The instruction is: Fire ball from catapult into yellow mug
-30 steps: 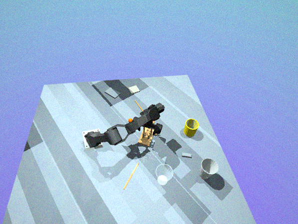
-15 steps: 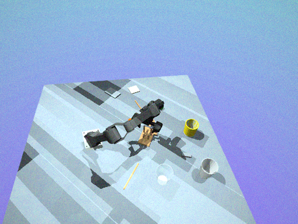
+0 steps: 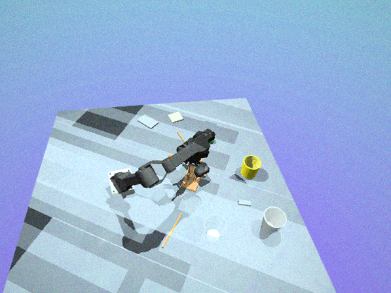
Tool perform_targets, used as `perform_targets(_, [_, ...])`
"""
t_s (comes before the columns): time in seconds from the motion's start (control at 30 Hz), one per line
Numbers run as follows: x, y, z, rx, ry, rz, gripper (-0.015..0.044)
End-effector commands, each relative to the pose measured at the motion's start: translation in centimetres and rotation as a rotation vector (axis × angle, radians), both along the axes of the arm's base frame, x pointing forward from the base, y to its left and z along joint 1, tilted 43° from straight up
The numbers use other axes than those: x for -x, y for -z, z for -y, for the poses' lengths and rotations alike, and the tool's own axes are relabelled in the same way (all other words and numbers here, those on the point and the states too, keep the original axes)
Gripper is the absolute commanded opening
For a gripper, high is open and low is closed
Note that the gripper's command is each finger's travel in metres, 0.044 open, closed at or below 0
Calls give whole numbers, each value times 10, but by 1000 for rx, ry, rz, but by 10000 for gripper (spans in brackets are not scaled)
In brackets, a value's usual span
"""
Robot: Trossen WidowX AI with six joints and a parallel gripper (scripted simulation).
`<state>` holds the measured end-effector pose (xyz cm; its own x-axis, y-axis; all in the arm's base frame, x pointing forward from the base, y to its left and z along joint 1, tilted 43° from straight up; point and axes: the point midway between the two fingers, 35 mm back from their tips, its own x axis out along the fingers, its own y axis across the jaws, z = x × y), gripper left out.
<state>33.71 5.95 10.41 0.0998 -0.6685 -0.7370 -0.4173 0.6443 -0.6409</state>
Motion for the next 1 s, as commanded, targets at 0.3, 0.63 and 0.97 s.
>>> perform_targets(0.3, [1, -2, -1, -46, 336, 308, 440])
perform_targets(0.63, [1, -3, -2, -81, 590, 539, 440])
perform_targets(0.97, [2, -4, -3, -116, 845, 771, 440])
